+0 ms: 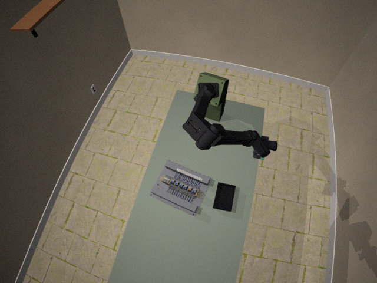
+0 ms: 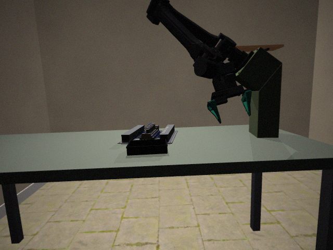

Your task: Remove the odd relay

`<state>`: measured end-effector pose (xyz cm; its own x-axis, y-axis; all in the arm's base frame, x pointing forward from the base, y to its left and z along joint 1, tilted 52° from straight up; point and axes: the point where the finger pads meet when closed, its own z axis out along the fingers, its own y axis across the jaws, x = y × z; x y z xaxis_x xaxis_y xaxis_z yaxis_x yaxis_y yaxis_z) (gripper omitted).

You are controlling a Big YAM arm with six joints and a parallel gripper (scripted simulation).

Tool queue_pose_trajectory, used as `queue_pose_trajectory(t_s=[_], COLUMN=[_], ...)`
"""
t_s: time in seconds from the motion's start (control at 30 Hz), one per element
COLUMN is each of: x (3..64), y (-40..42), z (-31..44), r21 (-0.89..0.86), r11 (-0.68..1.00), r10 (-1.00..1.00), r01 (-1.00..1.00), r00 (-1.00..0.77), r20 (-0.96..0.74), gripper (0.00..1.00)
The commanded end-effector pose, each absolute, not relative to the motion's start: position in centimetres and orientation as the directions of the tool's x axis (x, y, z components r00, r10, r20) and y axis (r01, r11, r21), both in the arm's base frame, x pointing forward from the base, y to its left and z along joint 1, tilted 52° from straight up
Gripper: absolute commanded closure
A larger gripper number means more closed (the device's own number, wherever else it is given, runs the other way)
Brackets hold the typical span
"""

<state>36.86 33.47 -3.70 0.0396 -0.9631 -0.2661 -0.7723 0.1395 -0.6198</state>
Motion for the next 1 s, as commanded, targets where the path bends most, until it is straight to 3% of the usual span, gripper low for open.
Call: queue_pose_trajectory(t_s=[0.0, 0.53, 0.57, 0.97], x=[36.77, 36.77, 36.71, 36.71], y=[33.69, 33.69, 34.09, 34.09], z=[-3.51, -3.51, -3.22, -3.22], r21=[-0.621, -0.621, -0.624, -0.624], r11=[0.138, 0.138, 0.136, 0.136], r10=[-0.962, -0.962, -0.96, -0.96], r01=[-0.771, -0.771, -0.769, -0.769], r00=[0.044, 0.044, 0.053, 0.053], r20=[-0.269, -0.269, -0.275, -0.275], gripper=[0.0, 0.0, 0.41, 0.41])
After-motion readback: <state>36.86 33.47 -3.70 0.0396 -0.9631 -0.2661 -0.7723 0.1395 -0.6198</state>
